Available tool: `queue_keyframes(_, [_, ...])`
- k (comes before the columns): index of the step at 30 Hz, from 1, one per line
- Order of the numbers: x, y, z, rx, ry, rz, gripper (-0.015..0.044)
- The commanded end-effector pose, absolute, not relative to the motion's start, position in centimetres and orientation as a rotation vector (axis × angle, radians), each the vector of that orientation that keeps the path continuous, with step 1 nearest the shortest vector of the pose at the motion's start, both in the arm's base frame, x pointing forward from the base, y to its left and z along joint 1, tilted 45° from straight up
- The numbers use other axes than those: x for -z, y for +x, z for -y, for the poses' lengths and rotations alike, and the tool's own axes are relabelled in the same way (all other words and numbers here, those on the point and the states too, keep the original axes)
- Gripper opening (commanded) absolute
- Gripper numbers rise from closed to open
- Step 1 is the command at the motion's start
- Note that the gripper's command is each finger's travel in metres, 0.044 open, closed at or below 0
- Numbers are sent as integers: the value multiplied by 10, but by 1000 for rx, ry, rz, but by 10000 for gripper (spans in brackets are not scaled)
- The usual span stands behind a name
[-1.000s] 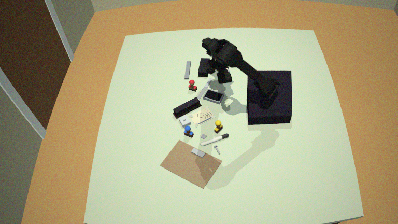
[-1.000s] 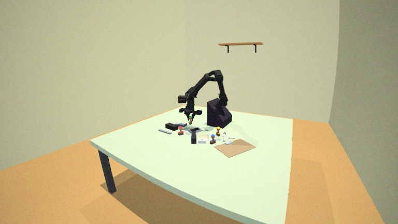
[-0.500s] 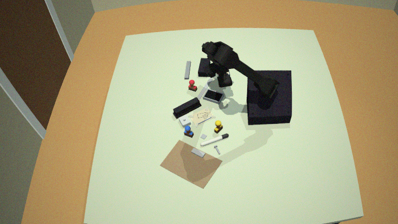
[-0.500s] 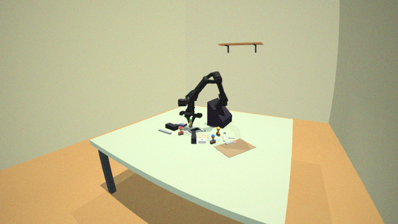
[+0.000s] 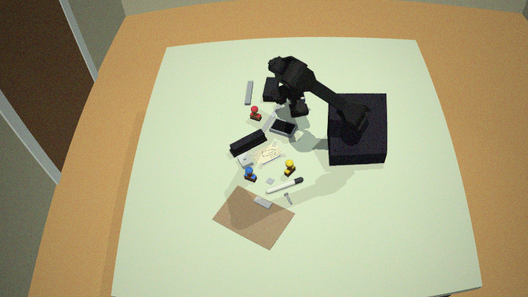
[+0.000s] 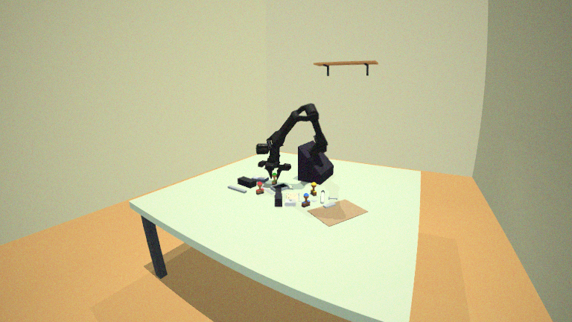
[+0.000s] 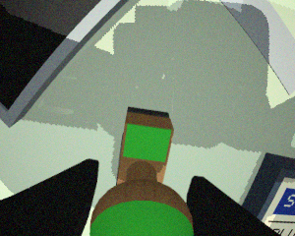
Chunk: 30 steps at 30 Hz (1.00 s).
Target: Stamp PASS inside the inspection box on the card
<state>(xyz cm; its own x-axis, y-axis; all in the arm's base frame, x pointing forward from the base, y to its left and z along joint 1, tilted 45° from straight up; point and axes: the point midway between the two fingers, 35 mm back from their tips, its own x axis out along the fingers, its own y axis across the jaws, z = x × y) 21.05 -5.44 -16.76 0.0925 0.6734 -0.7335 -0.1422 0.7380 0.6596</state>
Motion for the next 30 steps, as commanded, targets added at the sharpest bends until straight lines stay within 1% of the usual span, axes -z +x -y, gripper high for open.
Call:
queue_keyframes(1, [167, 211, 55, -641, 483, -1352, 263])
queue_keyframes(5, [161, 212, 63, -639, 483, -1353, 268])
queue_keyframes(10, [103, 206, 121, -636, 486, -1357, 268])
queue_keyframes(12, [85, 201, 135, -638, 489, -1357, 268])
queue_keyframes(30, [83, 201, 137, -639, 490, -1357, 268])
